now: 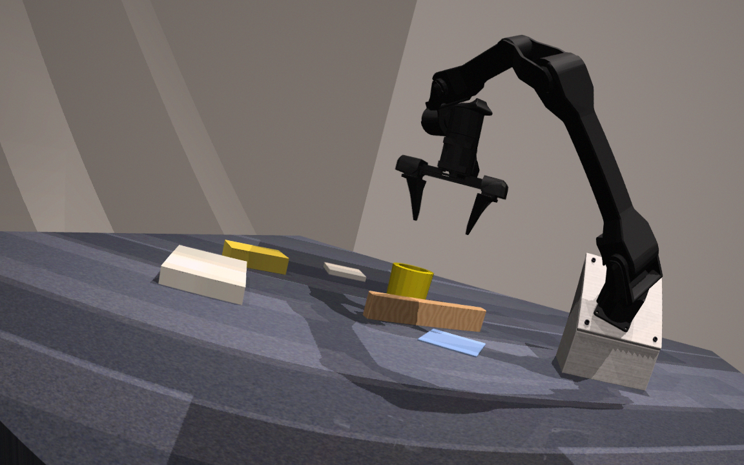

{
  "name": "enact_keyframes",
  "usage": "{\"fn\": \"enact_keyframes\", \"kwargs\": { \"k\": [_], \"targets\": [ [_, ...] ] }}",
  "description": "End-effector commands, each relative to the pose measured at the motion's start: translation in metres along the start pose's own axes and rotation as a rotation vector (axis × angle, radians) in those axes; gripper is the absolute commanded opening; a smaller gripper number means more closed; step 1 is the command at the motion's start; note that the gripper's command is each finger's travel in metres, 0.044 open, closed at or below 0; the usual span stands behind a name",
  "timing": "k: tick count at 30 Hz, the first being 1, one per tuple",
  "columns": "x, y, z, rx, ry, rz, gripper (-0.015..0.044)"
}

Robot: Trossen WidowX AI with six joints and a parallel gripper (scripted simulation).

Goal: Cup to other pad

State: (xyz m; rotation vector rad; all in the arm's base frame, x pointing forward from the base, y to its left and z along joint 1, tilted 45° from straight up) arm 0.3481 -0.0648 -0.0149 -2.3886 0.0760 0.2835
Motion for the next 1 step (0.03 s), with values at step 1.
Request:
{"fn": "enact_keyframes", "kwargs": {
  "k": [1],
  "targets": [
    [0.0, 0.0001, 0.0006, 0.0, 0.0, 0.001, 0.044]
  ]
}}
Point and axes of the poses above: the point midway between the two fingers, 35 mm back from their tips, its own z axis out along the fingers, its own x axis across the jaws, y = z × x, the point moved 2 cm from there along -z, back along the fingers, and after that the axes turned 14 degrees about z, right-handed, at the moved point
